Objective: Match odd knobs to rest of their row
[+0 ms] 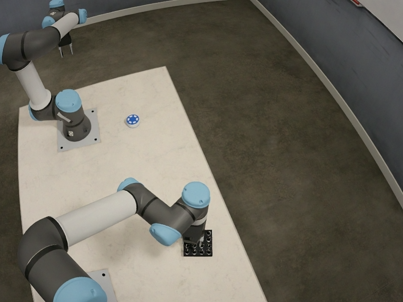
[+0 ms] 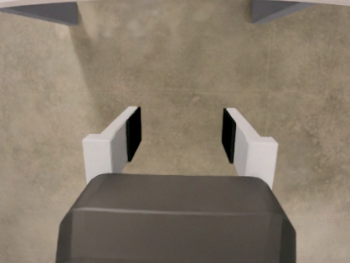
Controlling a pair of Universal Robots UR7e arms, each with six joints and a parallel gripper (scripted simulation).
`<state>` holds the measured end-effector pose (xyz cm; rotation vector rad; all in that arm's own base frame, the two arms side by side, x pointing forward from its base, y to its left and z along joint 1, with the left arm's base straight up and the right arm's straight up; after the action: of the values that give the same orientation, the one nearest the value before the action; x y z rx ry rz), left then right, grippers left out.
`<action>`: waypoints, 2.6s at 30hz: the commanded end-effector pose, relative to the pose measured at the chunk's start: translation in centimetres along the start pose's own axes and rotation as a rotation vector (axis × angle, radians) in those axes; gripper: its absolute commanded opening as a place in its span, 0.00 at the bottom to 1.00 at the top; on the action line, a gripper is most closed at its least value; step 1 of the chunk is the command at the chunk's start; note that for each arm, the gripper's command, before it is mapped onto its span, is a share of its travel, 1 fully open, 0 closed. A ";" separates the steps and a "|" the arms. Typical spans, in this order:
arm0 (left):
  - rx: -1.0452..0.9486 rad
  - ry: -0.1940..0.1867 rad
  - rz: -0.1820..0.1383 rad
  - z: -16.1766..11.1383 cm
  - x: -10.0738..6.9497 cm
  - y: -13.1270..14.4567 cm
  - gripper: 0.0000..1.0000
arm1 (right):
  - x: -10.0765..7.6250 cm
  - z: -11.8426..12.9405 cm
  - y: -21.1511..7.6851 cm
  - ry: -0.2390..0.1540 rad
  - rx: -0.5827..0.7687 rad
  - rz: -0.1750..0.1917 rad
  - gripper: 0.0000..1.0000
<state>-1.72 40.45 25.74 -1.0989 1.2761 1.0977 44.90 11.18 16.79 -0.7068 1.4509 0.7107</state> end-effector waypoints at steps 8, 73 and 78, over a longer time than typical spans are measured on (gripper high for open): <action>-0.004 0.000 0.001 -0.1 0.0 0.1 1.00 | -0.2 0.2 -0.5 0.000 0.280 -0.003 1.00; -0.004 0.000 0.001 -0.1 0.0 0.1 1.00 | -0.8 2.1 -3.0 -0.002 1.388 -0.003 1.00; -0.004 0.000 0.001 -0.1 0.0 0.1 1.00 | -0.8 2.2 -3.1 -0.002 1.431 -0.003 1.00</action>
<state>-1.72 40.45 25.74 -1.0989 1.2761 1.0977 48.33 11.03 17.50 0.3580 1.5420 -0.3543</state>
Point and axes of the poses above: on each arm, the point where the finger pads meet when closed, its own x axis out along the fingers, its own y axis across the jaws, z = x × y, the point moved 7 cm from there along -x, back along the fingers, and after that the axes turned 11 degrees about x, right-handed, at the moved point
